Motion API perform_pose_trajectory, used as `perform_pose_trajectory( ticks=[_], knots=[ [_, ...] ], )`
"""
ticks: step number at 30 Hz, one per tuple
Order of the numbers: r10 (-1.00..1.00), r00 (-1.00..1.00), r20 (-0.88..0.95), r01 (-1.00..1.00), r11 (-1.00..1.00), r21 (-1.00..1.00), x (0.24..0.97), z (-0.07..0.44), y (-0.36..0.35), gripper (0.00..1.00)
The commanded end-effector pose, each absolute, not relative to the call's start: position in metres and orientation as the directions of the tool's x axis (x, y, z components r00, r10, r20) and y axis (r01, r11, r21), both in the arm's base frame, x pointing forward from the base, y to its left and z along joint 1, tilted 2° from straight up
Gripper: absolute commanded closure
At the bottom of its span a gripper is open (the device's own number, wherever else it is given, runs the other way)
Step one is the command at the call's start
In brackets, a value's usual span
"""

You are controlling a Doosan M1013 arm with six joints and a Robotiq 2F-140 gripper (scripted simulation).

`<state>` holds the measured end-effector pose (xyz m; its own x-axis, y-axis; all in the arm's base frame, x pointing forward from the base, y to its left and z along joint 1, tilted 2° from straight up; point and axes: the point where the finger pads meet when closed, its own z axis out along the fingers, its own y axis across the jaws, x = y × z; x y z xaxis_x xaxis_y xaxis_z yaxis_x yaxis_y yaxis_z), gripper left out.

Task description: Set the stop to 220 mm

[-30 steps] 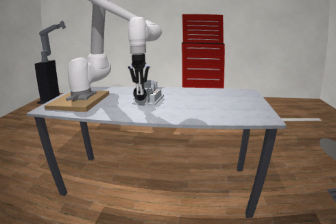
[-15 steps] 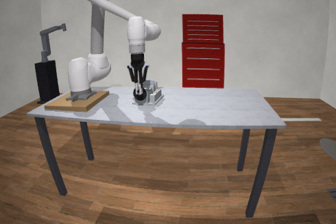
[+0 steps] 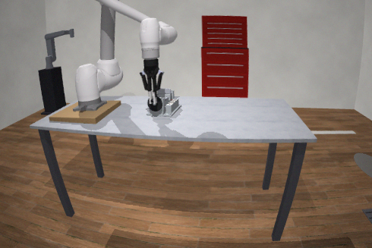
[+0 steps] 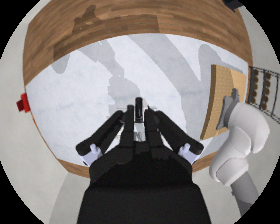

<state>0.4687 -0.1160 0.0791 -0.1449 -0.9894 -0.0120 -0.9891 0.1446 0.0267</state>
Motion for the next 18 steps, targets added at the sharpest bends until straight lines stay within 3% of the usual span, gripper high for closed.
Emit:
perform_pose_trajectory(
  ticks=[1, 18],
  knots=[
    [-0.989, -0.145, -0.012, -0.989, 0.144, 0.028, 0.4661, 0.0795, -0.1156, 0.96],
    [-0.989, -0.145, -0.012, -0.989, 0.144, 0.028, 0.4597, 0.0797, -0.1147, 0.96]
  ],
)
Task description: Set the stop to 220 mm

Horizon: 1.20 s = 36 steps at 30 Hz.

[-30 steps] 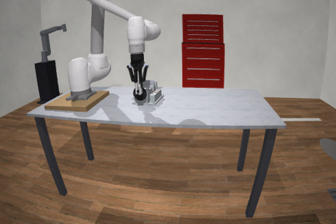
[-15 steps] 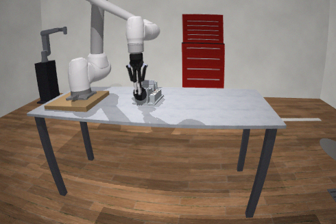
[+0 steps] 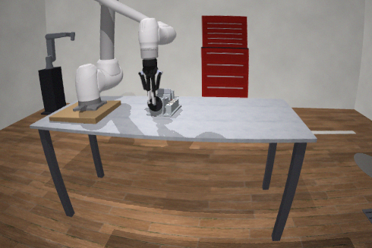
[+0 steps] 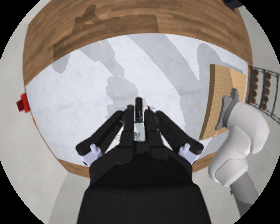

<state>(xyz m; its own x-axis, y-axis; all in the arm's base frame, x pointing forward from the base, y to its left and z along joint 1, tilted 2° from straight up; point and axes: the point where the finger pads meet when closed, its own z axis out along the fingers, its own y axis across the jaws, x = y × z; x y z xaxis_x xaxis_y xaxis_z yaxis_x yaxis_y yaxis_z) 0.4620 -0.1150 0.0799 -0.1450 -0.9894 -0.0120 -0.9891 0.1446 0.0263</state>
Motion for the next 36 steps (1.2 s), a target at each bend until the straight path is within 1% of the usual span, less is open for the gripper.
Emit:
perform_pose_trajectory(
  ticks=[1, 36],
  knots=[
    [-0.989, -0.145, -0.012, -0.989, 0.144, 0.028, 0.4592, 0.0797, -0.1146, 0.96],
    [-0.989, -0.145, -0.012, -0.989, 0.144, 0.028, 0.4498, 0.0774, -0.1132, 0.96]
  ],
)
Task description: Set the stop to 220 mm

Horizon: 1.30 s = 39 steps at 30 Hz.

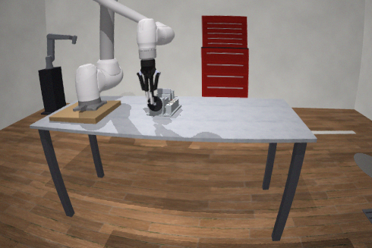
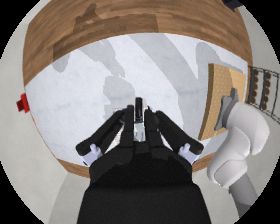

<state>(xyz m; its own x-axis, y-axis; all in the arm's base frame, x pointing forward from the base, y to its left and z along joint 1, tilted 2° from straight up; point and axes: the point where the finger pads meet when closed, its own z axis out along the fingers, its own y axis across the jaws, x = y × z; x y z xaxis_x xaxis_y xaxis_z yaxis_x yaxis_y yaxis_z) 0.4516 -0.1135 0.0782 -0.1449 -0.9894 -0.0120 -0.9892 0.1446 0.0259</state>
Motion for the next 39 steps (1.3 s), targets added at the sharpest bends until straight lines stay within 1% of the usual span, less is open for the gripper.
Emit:
perform_pose_trajectory(
  ticks=[1, 39],
  knots=[
    [-0.989, -0.145, -0.012, -0.989, 0.144, 0.028, 0.4496, 0.0773, -0.1132, 0.96],
    [-0.989, -0.145, -0.012, -0.989, 0.144, 0.028, 0.4463, 0.0757, -0.1127, 0.96]
  ],
)
